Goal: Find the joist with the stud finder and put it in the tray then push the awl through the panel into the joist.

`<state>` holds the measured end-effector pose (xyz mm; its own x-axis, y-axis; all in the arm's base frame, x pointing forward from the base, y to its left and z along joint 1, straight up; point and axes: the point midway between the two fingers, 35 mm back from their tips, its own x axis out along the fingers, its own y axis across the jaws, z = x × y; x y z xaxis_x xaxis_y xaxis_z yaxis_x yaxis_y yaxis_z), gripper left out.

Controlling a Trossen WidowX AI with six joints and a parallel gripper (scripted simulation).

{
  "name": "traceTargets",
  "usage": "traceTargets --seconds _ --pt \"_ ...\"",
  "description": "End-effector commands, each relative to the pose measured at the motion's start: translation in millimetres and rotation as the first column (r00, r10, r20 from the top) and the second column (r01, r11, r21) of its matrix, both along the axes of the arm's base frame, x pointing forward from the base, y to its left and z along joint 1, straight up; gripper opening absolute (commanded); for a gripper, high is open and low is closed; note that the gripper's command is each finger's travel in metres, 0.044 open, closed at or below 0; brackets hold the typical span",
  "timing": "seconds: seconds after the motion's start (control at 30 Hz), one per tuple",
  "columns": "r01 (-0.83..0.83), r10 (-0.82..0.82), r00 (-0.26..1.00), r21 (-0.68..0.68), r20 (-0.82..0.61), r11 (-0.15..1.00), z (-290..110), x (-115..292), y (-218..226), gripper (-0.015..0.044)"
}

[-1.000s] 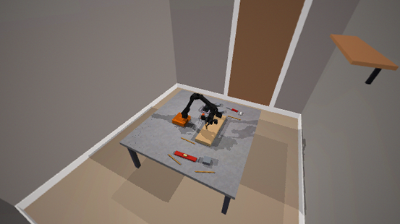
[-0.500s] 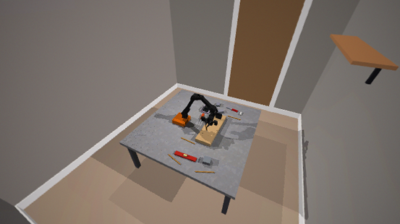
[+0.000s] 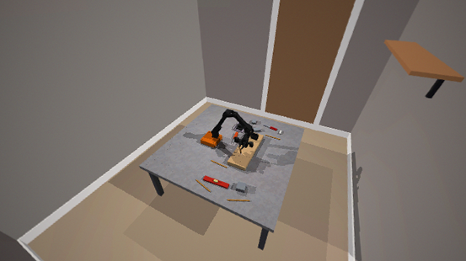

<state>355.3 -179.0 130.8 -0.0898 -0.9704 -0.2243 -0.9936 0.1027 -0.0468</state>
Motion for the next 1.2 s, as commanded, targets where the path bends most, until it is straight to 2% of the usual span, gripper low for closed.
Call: traceTargets --seconds 0.0,0.37,1.17 --pt "0.001 -0.001 1.0 -0.007 -0.01 1.0 -10 -1 0 0.0" --pt "0.001 -0.001 1.0 -0.006 -0.01 1.0 -27 -1 0 0.0" --pt "0.001 -0.001 1.0 -0.006 -0.01 1.0 -27 -1 0 0.0"
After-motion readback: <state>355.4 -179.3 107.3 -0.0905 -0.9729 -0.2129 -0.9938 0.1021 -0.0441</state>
